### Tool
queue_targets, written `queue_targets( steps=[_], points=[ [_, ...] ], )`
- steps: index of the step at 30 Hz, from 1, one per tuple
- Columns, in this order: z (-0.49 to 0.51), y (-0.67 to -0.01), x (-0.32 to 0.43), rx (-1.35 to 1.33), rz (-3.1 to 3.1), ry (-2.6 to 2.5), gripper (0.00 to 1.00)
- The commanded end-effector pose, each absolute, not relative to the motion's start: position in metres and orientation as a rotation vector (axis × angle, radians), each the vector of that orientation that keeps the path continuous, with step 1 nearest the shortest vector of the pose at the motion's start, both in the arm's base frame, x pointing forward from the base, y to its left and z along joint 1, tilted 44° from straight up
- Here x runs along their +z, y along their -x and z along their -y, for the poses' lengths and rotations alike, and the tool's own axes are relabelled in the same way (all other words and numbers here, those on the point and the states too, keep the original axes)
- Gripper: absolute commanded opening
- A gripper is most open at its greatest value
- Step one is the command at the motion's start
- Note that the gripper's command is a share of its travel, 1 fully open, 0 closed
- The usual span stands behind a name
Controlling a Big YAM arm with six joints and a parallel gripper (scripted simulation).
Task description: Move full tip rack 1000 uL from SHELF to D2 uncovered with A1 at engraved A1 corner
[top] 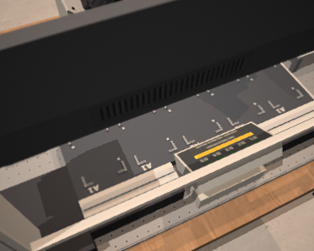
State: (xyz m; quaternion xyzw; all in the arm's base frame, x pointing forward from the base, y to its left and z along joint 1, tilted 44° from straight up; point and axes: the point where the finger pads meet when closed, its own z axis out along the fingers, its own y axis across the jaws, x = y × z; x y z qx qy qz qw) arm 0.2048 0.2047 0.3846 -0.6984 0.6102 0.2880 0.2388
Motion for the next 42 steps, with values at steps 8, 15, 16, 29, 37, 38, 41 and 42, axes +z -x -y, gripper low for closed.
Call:
queue_targets(
  steps=[8,15,16,29,37,38,41,42],
  points=[
    [-0.204,-0.209,0.401,0.743,-1.607,1.916,0.00],
    [-0.204,-0.209,0.401,0.743,-1.607,1.916,0.00],
    [-0.204,-0.209,0.401,0.743,-1.607,1.916,0.00],
    [-0.166,-0.215,0.357,0.753,-1.625,1.913,0.00],
    [-0.142,-0.228,0.329,0.730,-1.615,1.915,0.00],
    [-0.138,-0.230,0.325,0.725,-1.613,1.916,0.00],
    [-0.127,-0.233,0.314,0.710,-1.608,1.919,0.00],
    [-0.123,-0.235,0.310,0.705,-1.607,1.920,0.00]
  ],
)
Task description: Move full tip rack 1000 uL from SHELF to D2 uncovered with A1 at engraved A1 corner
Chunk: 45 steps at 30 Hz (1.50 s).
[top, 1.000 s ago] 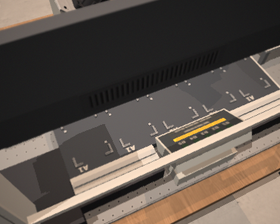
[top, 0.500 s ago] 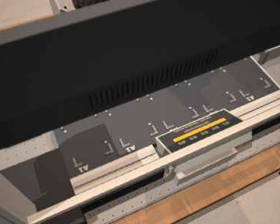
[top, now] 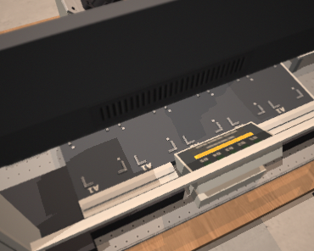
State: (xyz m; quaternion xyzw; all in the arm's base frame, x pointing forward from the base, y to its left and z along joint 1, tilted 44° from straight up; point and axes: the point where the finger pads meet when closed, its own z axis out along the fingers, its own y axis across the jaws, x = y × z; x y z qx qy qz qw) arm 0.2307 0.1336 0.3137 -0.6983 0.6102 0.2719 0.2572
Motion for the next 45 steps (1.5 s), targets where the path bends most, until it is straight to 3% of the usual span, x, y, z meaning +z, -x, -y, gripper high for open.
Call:
queue_targets(
  steps=[1,15,45],
  points=[
    [-0.119,-0.236,0.306,0.701,-1.605,1.920,0.00],
    [-0.080,-0.227,0.267,0.768,-1.631,1.926,0.00],
    [-0.080,-0.227,0.267,0.768,-1.631,1.926,0.00]
  ],
)
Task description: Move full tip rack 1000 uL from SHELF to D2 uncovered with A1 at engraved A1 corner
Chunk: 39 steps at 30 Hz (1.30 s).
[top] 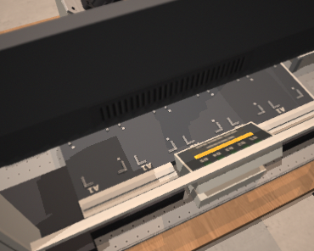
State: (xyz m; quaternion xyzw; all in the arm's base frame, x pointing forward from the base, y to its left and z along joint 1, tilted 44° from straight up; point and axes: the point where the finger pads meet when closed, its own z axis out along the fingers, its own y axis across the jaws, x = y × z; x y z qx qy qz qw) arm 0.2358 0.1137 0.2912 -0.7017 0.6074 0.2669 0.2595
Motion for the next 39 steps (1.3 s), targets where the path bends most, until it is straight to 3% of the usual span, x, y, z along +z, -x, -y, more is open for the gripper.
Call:
queue_targets(
  steps=[1,20,21,39],
  points=[
    [-0.080,-0.227,0.267,0.768,-1.631,1.926,0.00],
    [-0.080,-0.227,0.267,0.768,-1.631,1.926,0.00],
    [-0.105,-0.247,0.296,0.699,-1.625,1.906,0.00],
    [-0.043,-0.248,0.230,0.717,-1.668,1.895,0.00]
  ],
)
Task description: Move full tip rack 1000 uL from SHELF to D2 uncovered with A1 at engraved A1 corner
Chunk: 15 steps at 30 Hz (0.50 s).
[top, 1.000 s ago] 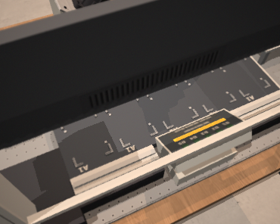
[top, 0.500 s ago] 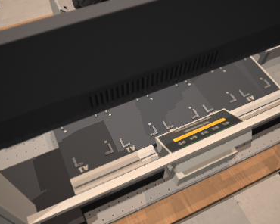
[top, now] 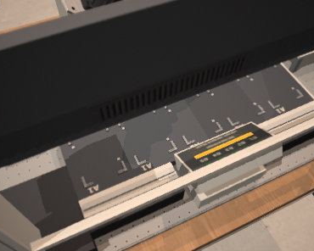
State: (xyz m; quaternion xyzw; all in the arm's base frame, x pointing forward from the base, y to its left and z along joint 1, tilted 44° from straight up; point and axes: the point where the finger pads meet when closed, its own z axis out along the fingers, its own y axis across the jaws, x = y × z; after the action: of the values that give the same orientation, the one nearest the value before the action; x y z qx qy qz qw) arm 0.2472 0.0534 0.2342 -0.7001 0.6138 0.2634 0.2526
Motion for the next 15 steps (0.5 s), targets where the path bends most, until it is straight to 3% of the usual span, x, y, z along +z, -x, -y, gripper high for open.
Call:
queue_targets(
  steps=[1,15],
  points=[
    [-0.039,-0.247,0.227,0.725,-1.686,1.883,0.00],
    [-0.029,-0.254,0.227,0.716,-1.715,1.871,0.00]
  ],
)
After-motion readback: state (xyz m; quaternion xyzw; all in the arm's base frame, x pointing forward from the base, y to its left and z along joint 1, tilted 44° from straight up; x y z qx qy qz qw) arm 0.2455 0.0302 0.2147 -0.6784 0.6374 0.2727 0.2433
